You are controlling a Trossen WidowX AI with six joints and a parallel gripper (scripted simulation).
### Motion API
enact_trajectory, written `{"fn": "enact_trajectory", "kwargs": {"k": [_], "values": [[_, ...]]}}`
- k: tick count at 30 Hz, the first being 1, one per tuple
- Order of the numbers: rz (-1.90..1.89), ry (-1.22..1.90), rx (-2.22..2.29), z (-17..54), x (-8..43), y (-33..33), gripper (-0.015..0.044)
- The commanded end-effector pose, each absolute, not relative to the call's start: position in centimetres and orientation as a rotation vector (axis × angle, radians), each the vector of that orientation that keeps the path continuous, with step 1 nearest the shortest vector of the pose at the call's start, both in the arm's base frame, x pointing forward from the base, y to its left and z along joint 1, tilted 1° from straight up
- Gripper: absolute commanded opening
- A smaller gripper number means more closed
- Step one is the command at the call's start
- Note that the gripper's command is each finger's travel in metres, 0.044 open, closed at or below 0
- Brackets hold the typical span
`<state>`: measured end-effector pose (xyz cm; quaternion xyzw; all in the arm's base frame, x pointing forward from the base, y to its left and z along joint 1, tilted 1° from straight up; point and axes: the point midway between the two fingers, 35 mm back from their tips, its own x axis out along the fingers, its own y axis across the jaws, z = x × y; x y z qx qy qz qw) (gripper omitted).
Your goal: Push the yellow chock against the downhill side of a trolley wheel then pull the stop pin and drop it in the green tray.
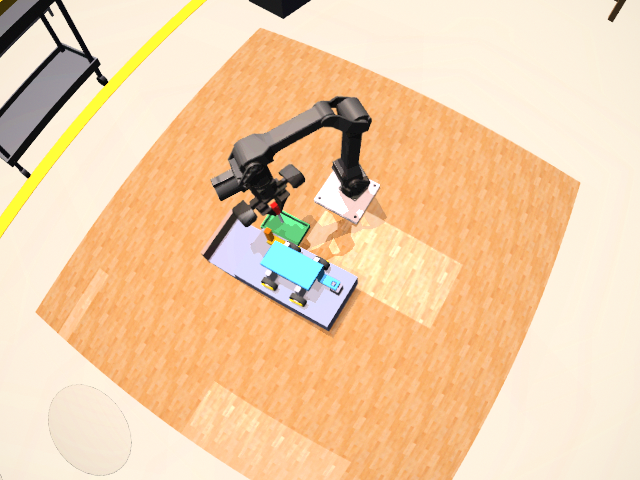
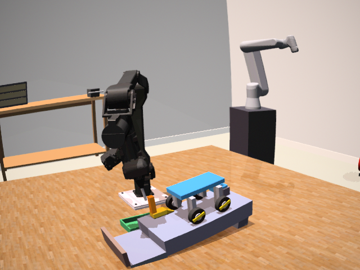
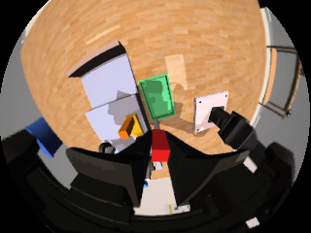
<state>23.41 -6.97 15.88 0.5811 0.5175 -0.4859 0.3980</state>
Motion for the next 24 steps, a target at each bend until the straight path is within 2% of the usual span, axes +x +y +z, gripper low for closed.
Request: {"fn": "enact_trajectory", "kwargs": {"k": [1, 24], "values": [[-1.319, 1.238, 1.532, 15.91, 23.25, -6.89, 0.0000], [-1.861, 0.645, 1.923, 15.94, 23.19, -6.42, 0.0000]]}}
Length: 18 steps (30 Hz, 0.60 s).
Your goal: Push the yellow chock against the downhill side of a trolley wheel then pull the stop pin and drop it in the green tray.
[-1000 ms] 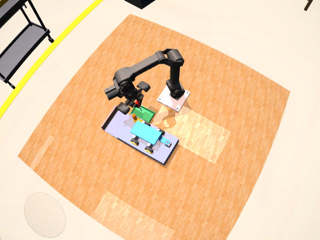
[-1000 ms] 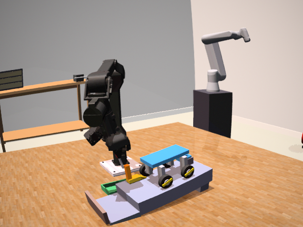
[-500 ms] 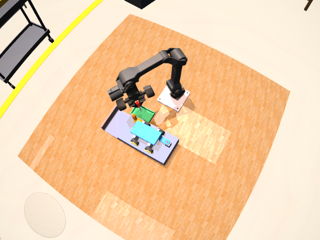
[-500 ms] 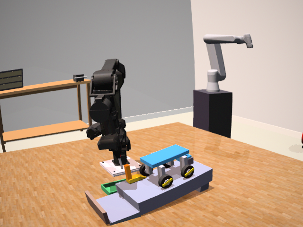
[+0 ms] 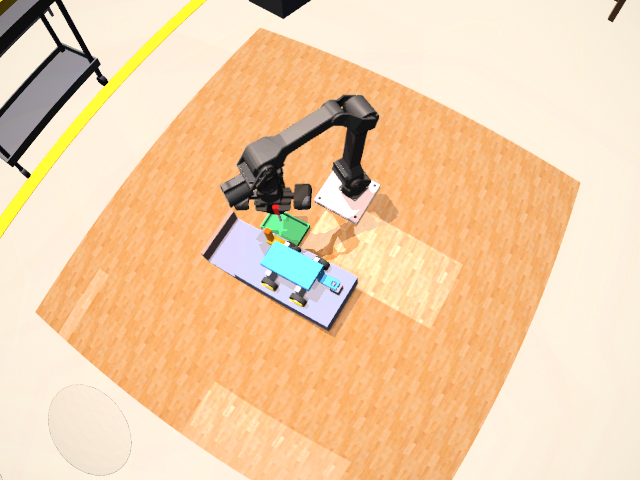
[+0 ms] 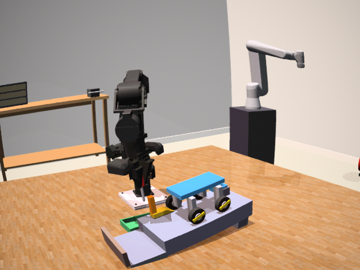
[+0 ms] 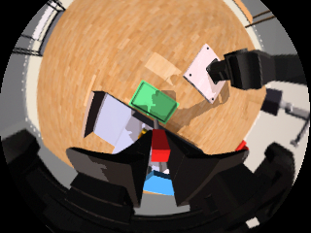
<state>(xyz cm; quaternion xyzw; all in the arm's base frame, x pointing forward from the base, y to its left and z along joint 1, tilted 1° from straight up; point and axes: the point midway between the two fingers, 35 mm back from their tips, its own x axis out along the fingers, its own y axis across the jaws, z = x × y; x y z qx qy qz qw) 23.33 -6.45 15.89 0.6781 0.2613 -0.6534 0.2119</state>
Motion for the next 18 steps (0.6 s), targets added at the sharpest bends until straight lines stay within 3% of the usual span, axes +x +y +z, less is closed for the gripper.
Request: {"fn": "enact_trajectory", "kwargs": {"k": [1, 10, 18], "values": [[-1.880, 0.614, 1.940, 15.94, 23.20, -6.40, 0.0000], [-2.030, 0.315, 2.084, 16.01, 23.22, -6.24, 0.0000], [-2.044, 0.283, 2.097, 15.83, 23.08, -6.26, 0.0000]]}}
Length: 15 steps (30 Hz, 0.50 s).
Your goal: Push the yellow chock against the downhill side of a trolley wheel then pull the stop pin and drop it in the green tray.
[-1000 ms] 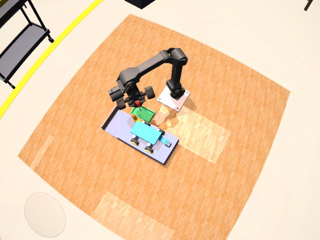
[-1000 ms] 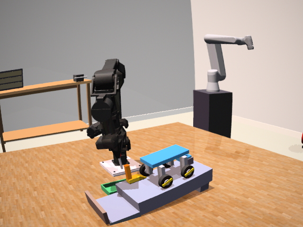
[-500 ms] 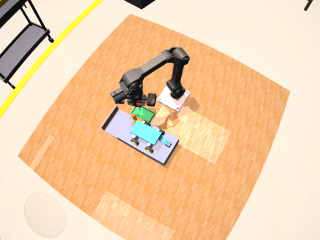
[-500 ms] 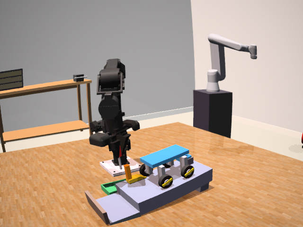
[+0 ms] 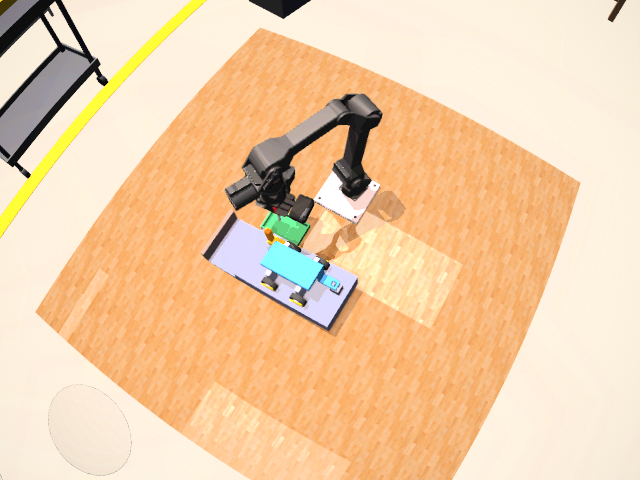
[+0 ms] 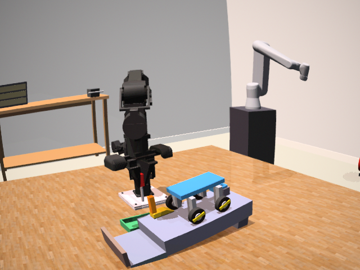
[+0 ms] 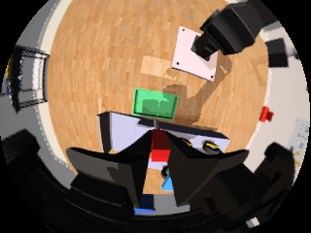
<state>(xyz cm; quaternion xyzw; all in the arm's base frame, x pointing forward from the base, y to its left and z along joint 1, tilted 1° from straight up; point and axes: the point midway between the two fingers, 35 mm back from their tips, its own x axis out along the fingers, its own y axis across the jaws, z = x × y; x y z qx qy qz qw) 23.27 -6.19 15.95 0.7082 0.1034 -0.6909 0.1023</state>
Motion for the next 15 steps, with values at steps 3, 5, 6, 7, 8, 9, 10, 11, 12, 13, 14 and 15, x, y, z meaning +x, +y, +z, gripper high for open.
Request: {"fn": "enact_trajectory", "kwargs": {"k": [3, 5, 6, 7, 8, 9, 10, 11, 12, 13, 14, 15], "values": [[-2.059, 0.254, 2.107, 15.2, 22.6, -6.4, 0.0000], [-2.070, 0.231, 2.114, 14.6, 22.2, -6.4, 0.0000], [-2.076, 0.220, 2.118, 14.4, 22.0, -6.5, 0.0000], [-2.080, 0.211, 2.121, 14.2, 21.9, -6.5, 0.0000], [-2.082, 0.205, 2.122, 14.0, 21.8, -6.5, 0.0000], [-2.083, 0.203, 2.123, 14.0, 21.7, -6.5, 0.0000], [-2.083, 0.203, 2.123, 14.0, 21.7, -6.5, 0.0000], [-2.083, 0.203, 2.123, 14.0, 21.7, -6.5, 0.0000], [-2.082, 0.200, 2.121, 13.9, 21.7, -6.5, 0.0000], [-2.077, 0.188, 2.117, 13.8, 21.8, -6.5, 0.0000], [-2.070, 0.175, 2.111, 13.7, 21.8, -6.6, 0.0000], [-2.061, 0.155, 2.103, 13.5, 21.8, -6.6, 0.0000]]}}
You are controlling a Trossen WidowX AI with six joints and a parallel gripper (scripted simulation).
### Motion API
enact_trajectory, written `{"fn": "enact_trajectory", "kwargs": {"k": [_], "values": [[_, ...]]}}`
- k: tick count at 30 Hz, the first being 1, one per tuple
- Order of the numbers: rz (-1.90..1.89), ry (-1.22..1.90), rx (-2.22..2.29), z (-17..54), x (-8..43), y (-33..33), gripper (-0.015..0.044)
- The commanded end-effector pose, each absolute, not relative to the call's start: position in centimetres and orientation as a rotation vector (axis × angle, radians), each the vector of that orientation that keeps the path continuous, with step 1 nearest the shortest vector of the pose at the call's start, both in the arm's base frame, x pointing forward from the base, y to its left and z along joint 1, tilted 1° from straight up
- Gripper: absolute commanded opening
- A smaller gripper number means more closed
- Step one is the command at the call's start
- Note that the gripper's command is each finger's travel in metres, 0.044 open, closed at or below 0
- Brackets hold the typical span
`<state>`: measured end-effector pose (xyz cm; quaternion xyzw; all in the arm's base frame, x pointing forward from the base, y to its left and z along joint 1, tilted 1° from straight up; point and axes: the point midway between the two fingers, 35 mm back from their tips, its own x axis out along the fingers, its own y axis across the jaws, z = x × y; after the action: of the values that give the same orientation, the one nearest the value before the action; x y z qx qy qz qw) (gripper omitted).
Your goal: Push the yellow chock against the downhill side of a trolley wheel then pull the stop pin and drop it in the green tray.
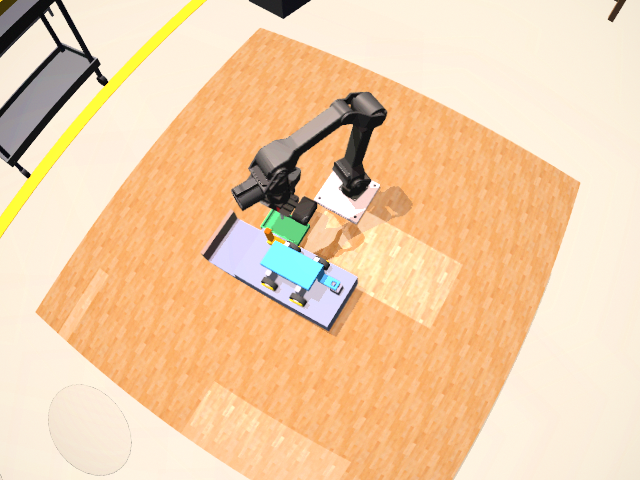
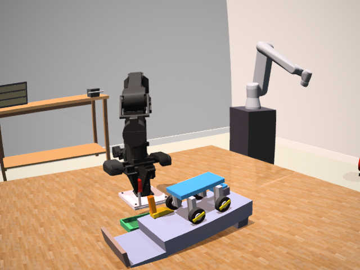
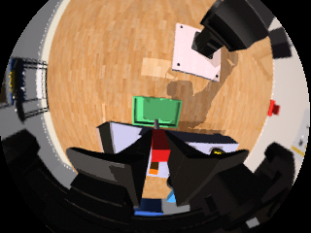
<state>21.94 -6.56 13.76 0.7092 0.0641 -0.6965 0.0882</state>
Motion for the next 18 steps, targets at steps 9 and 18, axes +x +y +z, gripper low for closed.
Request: {"fn": "enact_trajectory", "kwargs": {"k": [9, 18], "values": [[-1.991, 0.027, 2.061, 10.8, 22.2, -7.6, 0.0000], [-1.985, 0.018, 2.058, 8.0, 22.5, -9.2, 0.0000]]}}
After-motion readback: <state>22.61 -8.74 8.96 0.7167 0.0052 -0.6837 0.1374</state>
